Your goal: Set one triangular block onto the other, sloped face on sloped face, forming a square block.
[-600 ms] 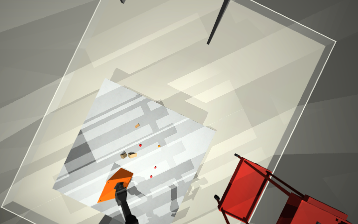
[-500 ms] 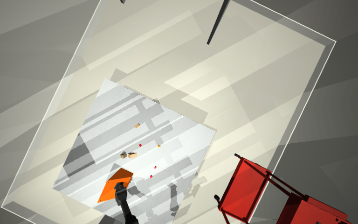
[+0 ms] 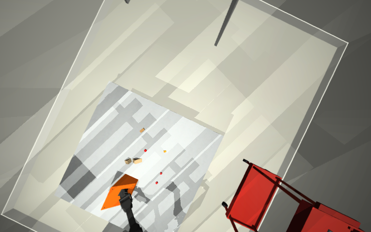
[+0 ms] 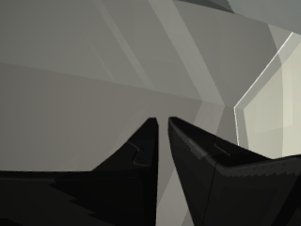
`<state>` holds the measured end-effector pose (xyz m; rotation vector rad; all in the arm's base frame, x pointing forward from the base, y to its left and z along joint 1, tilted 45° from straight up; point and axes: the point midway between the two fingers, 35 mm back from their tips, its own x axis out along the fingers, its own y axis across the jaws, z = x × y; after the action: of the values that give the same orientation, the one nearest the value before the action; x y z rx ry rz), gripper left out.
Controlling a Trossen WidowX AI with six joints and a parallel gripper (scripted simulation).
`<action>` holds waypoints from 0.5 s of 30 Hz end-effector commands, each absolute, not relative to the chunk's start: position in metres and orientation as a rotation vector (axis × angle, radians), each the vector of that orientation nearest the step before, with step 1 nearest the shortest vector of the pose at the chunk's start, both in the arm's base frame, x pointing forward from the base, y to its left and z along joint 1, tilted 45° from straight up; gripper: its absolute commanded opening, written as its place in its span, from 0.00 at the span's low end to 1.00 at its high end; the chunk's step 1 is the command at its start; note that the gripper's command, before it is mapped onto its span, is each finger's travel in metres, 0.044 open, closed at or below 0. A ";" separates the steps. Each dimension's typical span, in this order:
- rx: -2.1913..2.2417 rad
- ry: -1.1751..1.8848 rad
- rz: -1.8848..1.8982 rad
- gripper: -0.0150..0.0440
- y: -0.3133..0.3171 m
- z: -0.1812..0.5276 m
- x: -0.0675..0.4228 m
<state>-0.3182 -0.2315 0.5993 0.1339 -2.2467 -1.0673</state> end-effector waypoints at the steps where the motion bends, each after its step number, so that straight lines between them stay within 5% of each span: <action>1: 0.320 -2.236 -1.055 0.25 -0.279 0.578 -0.294; 15: 0.951 -2.022 -1.032 0.25 -0.410 0.505 -0.142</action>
<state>-0.1793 -0.3882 0.5247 0.8211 -2.0790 -1.0269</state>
